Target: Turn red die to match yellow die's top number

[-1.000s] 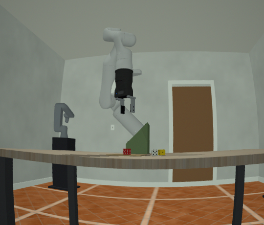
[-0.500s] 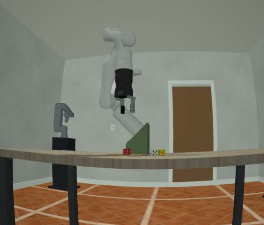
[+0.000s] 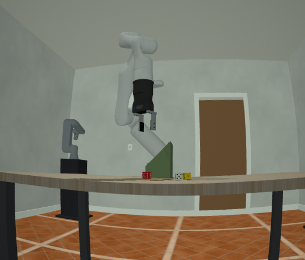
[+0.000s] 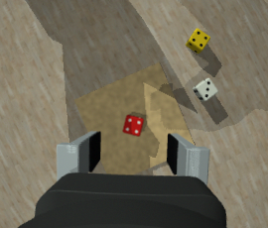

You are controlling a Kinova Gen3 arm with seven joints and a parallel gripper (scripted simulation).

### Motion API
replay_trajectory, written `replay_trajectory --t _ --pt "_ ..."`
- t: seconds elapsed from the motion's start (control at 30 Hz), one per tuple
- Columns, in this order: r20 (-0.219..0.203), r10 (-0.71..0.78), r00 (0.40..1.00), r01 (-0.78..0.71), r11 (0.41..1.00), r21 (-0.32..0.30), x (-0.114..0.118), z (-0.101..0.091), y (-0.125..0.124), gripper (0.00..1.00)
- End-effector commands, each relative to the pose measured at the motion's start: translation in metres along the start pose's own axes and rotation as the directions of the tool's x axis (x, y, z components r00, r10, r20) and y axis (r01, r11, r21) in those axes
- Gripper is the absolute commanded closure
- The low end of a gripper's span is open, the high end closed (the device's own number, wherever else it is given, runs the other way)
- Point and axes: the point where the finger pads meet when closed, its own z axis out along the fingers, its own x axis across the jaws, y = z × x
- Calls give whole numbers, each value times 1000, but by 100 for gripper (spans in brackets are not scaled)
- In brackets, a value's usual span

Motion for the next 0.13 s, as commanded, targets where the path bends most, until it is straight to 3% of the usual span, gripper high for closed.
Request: replay_trajectory --t 0.0,0.1 --pt "0 4 1000 -4 1000 -4 -1 -3 2 0" --pt "0 4 1000 -4 1000 -4 -1 -3 2 0"
